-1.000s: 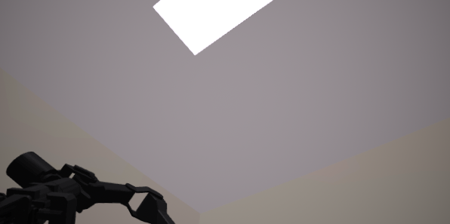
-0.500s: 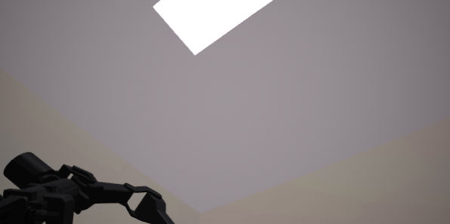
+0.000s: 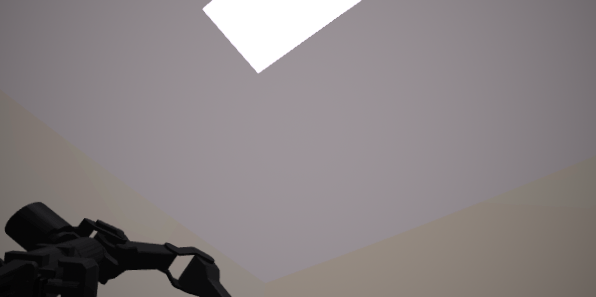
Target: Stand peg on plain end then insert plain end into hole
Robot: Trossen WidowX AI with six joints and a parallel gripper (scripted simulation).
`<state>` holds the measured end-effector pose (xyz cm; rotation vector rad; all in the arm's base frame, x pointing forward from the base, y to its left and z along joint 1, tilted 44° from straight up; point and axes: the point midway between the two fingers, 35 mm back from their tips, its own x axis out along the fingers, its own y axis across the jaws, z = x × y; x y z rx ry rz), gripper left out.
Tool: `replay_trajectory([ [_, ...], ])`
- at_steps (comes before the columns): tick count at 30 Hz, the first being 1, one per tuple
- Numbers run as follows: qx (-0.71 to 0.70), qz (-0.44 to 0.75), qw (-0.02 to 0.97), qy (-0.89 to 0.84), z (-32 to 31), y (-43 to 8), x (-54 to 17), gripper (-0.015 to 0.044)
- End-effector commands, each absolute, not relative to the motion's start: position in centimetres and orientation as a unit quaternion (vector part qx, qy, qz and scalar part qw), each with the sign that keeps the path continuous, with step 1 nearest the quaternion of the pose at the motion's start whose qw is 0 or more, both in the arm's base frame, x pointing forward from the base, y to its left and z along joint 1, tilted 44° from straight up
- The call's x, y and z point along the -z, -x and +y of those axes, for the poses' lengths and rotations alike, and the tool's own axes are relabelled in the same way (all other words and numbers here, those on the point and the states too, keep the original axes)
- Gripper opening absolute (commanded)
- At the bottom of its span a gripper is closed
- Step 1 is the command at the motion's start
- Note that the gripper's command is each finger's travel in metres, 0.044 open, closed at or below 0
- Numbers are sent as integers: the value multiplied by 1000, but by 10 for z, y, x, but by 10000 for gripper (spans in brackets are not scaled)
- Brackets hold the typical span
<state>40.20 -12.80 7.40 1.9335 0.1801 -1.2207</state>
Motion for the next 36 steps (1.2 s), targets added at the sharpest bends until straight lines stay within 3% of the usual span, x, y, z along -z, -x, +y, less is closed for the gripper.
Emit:
replay_trajectory([
  [1,486,72,411,-768,-129,-402,-71,0],
  [36,486,72,411,-768,-132,-410,-58,0],
])
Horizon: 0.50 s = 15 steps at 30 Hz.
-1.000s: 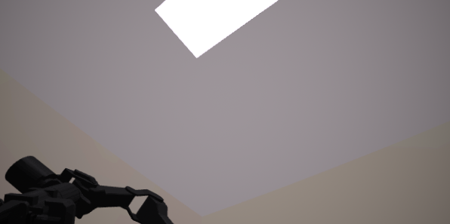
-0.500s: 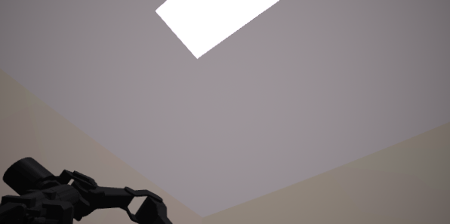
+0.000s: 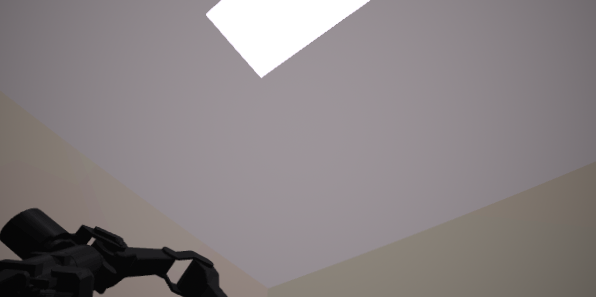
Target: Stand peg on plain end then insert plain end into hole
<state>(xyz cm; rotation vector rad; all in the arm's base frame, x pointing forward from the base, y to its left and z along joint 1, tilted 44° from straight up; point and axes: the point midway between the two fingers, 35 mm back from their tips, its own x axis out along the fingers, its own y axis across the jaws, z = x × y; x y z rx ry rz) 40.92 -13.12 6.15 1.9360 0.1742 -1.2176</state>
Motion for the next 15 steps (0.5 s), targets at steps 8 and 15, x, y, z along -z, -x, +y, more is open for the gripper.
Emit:
replay_trajectory([
  [8,486,72,411,-768,-133,-412,-55,0],
  [15,486,72,411,-768,-133,-414,-52,0],
])
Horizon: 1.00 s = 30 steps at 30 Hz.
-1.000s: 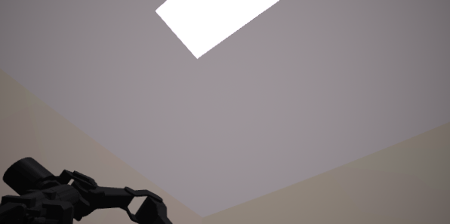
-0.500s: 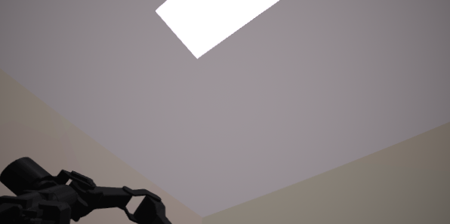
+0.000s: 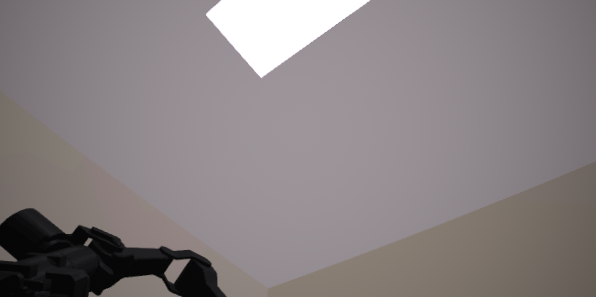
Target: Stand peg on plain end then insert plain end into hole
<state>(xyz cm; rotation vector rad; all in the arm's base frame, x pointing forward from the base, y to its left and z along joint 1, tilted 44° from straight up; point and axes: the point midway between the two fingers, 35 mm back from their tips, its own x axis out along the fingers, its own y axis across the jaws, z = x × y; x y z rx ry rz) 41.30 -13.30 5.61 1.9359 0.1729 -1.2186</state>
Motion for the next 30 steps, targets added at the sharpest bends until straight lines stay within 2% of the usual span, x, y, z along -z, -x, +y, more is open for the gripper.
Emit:
replay_trajectory([
  [1,486,72,411,-768,-134,-414,-52,0],
  [30,485,70,412,-769,-136,-419,-45,0],
])
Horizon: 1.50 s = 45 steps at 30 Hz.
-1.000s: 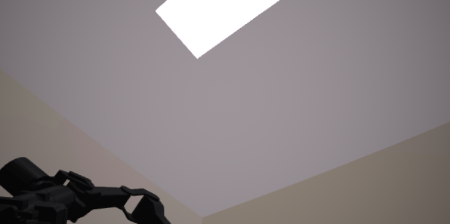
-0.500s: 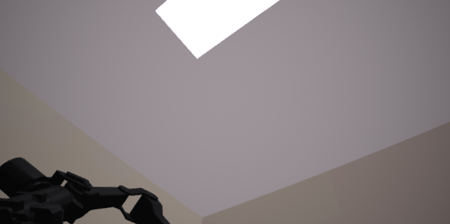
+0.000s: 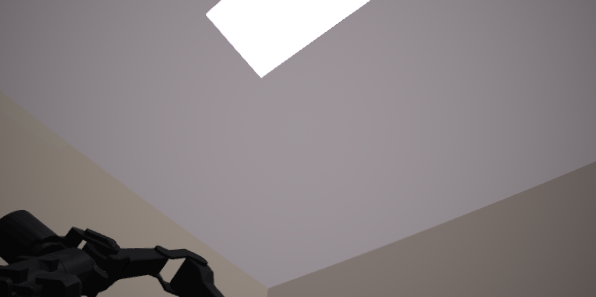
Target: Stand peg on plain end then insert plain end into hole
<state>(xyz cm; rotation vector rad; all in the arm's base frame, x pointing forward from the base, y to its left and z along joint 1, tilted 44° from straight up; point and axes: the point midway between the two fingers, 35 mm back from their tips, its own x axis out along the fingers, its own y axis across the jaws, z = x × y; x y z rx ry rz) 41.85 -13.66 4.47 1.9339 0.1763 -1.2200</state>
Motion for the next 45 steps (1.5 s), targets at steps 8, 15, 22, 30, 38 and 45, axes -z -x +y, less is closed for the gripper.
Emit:
replay_trajectory([
  [8,485,70,412,-769,-136,-419,-45,52],
  [15,485,70,412,-769,-136,-419,-45,236],
  [22,485,70,411,-769,-136,-418,-47,420],
  [30,485,71,411,-768,-132,-413,-57,440],
  [38,486,71,411,-768,-129,-408,-68,440],
  [45,486,72,411,-768,-126,-403,-77,440],
])
